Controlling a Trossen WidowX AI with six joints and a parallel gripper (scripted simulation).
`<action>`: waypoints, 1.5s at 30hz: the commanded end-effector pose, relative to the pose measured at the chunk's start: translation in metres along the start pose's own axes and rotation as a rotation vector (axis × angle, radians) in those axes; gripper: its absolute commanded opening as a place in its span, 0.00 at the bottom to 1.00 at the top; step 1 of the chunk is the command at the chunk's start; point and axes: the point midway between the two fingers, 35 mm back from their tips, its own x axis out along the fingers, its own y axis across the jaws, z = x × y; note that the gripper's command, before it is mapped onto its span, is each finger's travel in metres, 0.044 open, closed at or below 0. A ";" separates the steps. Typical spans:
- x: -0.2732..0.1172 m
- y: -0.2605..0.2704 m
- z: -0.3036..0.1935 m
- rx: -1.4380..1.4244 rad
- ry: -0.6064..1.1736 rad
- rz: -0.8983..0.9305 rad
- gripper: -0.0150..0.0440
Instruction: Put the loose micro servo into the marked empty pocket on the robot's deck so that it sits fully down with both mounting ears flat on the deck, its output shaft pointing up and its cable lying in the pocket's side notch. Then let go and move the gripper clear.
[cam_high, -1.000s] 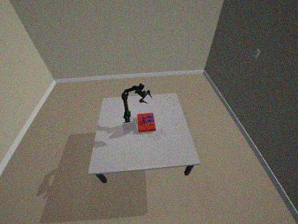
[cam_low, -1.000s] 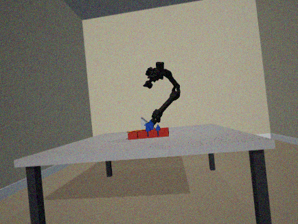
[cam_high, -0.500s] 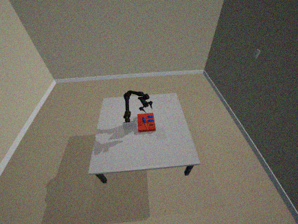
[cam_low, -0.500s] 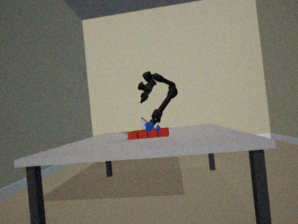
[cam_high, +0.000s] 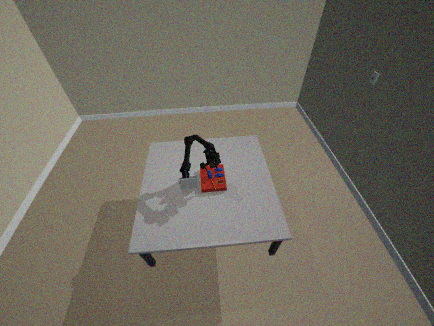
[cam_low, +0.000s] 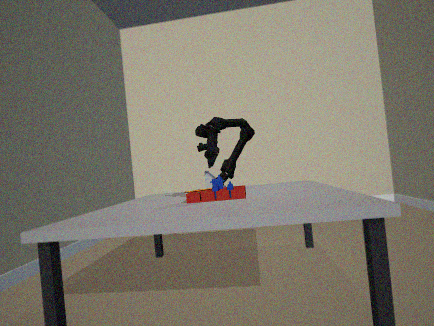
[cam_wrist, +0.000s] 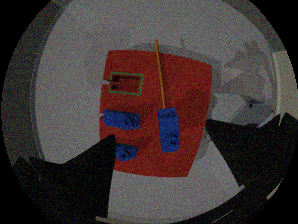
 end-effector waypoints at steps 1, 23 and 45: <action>0.022 -0.011 -0.013 0.008 0.127 -0.058 1.00; 0.059 -0.017 -0.021 0.013 0.168 -0.075 1.00; 0.073 -0.018 -0.024 0.012 0.169 -0.075 0.51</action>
